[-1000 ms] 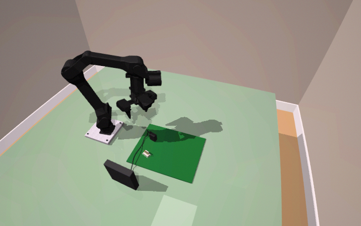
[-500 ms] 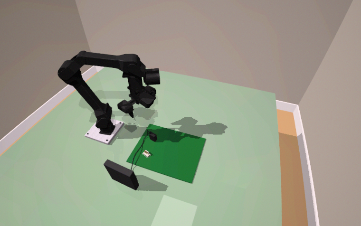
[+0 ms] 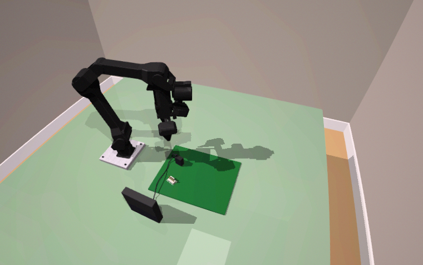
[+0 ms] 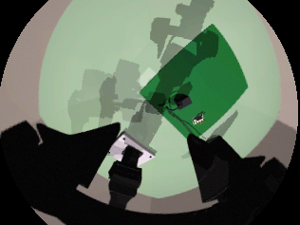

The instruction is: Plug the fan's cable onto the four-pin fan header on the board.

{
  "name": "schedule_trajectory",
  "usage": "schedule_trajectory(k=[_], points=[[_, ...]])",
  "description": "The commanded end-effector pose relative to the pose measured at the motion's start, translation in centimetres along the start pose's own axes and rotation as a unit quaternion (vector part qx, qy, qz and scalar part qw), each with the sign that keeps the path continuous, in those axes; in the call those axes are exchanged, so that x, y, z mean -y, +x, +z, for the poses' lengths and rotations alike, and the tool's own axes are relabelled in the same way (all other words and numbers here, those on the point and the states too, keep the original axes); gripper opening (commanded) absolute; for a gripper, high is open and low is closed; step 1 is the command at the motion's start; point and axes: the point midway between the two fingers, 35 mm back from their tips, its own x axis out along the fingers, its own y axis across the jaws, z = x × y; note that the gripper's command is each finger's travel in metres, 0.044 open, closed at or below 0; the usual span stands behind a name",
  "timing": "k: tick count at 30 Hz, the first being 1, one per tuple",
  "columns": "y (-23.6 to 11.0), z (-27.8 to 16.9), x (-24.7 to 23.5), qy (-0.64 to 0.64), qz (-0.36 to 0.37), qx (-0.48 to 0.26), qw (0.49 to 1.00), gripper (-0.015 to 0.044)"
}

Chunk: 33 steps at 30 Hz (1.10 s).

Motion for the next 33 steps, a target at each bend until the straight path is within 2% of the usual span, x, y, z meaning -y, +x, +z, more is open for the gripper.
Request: schedule_trajectory(k=[1, 6, 14, 25, 27, 33], points=[[-1.4, 1.3, 1.9, -0.311, -0.002, 0.009, 0.95, 0.044], [-2.0, 1.8, 3.2, -0.51, -0.005, 0.011, 0.86, 0.044], [-2.7, 2.3, 4.8, -0.702, -0.009, 0.012, 0.712, 0.044], [-3.5, 2.8, 6.9, -0.899, -0.017, 0.01, 0.438, 0.044], [-3.5, 2.8, 7.0, -0.909, -0.017, 0.01, 0.417, 0.044], [-3.5, 2.8, 7.0, -0.909, -0.017, 0.01, 0.417, 0.044]])
